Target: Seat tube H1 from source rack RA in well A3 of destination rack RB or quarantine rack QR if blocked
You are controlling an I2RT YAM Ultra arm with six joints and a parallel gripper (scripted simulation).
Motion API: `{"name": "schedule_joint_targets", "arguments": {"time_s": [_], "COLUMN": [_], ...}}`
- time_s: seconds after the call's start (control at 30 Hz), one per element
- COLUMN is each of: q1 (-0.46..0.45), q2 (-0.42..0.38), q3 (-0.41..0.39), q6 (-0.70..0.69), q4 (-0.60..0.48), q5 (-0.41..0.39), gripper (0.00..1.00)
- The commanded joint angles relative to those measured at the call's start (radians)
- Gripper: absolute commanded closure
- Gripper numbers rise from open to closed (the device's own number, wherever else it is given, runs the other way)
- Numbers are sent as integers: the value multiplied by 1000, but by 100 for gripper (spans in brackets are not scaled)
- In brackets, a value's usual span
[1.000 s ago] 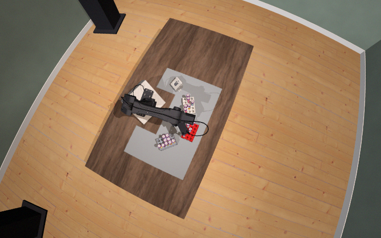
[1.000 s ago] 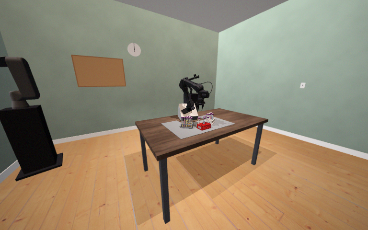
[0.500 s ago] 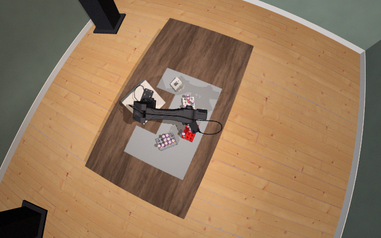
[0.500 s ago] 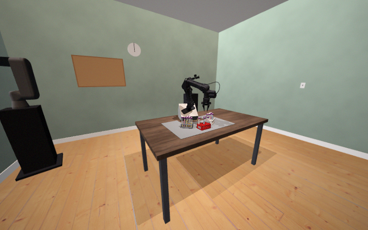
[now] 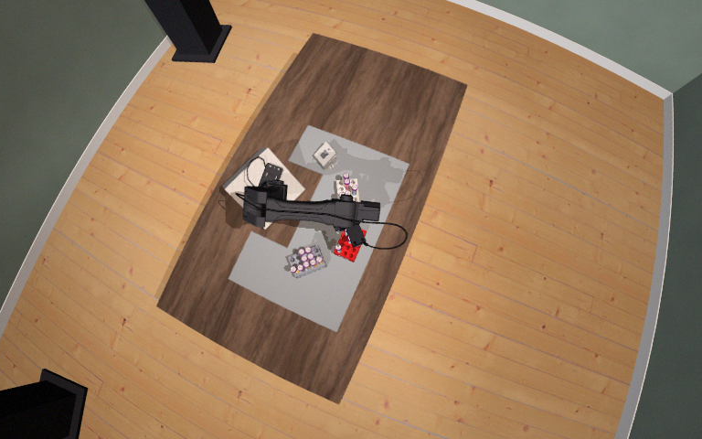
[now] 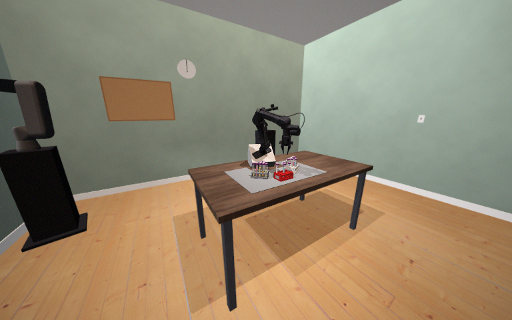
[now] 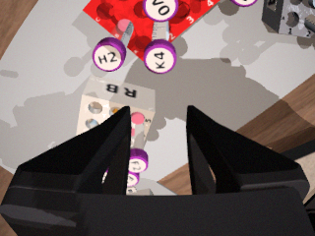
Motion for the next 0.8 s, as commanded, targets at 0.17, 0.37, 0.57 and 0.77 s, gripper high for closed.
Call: {"name": "schedule_joint_targets", "arguments": {"time_s": [0.17, 0.37, 0.57, 0.77], "q1": [-19, -47, -68, -87], "q2": [-40, -34, -17, 15], "q3": [-47, -80, -107, -139], "q6": [-17, -43, -62, -80], "q4": [50, 101, 144, 187], "q5": [0, -20, -31, -43], "gripper": [70, 70, 70, 70]}}
